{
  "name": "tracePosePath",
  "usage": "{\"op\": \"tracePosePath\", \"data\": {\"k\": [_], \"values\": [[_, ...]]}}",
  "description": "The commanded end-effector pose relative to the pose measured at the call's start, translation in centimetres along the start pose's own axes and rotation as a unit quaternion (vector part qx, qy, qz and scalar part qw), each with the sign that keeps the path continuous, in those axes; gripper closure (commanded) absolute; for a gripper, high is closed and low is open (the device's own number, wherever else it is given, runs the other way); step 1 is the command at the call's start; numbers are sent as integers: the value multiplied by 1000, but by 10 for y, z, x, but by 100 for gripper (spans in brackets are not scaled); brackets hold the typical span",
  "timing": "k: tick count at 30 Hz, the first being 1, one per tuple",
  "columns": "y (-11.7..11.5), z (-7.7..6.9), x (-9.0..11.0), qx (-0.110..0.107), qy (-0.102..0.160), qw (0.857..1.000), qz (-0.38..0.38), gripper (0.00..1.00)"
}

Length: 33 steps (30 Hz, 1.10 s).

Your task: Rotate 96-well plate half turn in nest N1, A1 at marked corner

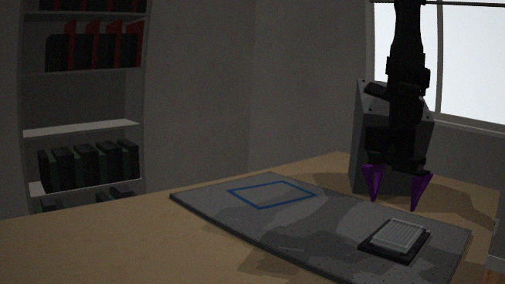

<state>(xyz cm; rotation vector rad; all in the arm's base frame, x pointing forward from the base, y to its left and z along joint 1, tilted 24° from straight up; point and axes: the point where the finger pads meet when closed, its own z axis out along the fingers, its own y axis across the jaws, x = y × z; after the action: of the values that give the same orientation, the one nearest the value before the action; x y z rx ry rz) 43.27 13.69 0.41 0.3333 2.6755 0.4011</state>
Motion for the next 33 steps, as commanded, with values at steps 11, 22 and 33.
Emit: {"op": "tracePosePath", "data": {"k": [11,22,33], "values": [[19,-8,31,28,28,997,-69,0],[19,-8,31,28,28,997,-69,0],[19,3,31,28,28,997,-69,0]]}}
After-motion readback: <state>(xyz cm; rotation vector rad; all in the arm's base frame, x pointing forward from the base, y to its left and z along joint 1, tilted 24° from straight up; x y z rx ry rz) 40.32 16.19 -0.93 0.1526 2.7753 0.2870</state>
